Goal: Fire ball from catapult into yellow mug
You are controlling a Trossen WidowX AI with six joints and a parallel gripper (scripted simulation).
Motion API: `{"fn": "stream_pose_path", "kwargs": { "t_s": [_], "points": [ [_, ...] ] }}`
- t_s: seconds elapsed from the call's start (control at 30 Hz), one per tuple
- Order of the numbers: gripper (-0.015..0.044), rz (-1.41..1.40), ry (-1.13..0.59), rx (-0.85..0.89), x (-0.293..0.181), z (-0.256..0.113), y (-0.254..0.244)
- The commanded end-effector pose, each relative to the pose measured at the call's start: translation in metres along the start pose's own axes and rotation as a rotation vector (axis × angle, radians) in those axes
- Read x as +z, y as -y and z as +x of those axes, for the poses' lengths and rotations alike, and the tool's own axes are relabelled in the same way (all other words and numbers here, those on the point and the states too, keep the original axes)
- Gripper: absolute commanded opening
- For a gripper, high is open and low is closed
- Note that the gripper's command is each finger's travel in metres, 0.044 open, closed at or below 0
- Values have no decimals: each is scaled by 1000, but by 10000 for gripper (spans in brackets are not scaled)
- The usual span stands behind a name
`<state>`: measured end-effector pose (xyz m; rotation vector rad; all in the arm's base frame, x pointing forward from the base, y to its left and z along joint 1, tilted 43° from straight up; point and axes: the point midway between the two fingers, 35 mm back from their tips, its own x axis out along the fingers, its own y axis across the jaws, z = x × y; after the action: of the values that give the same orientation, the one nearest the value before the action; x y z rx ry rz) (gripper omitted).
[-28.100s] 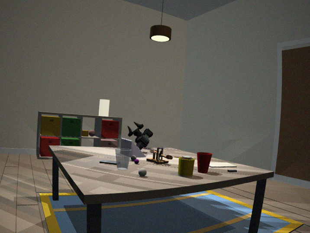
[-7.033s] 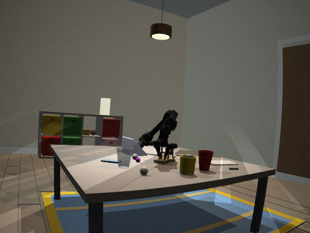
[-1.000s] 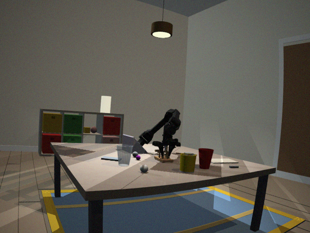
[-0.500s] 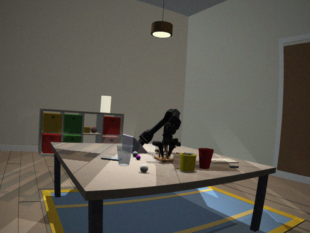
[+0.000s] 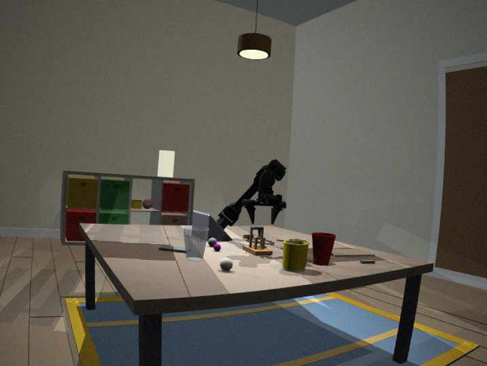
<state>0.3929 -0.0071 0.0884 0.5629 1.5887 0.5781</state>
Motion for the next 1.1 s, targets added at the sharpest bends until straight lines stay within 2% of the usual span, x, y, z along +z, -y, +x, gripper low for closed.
{"fn": "stream_pose_path", "kwargs": {
  "t_s": [0.0, 0.2, 0.37, 1.07],
  "points": [
    [440, 2, -11, 2, -1, 6, -1],
    [440, 2, -11, 4, -4, -3, -1],
    [440, 2, -10, 6, -4, 40, -1],
    [440, 2, -10, 6, -4, 68, -1]
  ]
}}
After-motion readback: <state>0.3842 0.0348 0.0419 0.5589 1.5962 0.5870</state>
